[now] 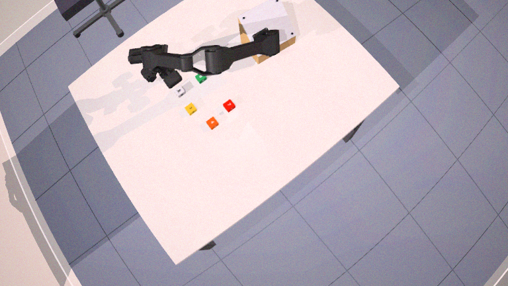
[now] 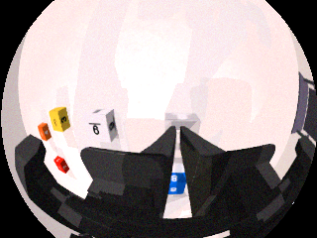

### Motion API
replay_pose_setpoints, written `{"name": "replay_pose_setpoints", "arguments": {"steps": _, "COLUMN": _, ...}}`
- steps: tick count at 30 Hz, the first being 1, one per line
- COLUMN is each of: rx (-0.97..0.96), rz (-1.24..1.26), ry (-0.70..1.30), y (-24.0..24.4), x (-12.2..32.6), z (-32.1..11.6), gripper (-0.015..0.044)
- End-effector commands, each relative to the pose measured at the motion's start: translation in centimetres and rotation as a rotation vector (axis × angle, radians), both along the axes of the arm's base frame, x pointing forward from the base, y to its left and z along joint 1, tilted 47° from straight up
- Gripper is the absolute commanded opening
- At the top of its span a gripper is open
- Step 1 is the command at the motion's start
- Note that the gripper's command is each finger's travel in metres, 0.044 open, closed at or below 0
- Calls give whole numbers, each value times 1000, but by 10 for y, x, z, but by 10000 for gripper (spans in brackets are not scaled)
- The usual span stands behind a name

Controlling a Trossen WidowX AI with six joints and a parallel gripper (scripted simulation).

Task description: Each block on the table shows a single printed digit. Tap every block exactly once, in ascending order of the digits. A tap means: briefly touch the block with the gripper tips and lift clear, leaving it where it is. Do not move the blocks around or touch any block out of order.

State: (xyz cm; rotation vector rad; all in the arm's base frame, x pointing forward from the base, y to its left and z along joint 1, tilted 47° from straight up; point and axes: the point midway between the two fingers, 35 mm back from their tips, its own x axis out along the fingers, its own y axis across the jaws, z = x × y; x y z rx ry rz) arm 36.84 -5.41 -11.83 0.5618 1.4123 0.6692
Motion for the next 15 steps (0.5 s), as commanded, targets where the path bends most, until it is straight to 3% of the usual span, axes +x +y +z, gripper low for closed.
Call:
{"name": "replay_pose_setpoints", "arguments": {"steps": 1, "rx": 0, "rz": 0, "ry": 1, "y": -2, "x": 0, "z": 2, "gripper": 20}}
{"name": "replay_pose_setpoints", "arguments": {"steps": 8, "rx": 4, "rz": -1, "ry": 11, "y": -22, "x": -3, "z": 19, "gripper": 20}}
{"name": "replay_pose_setpoints", "arguments": {"steps": 15, "rx": 1, "rz": -1, "ry": 12, "y": -78, "x": -5, "z": 74, "gripper": 20}}
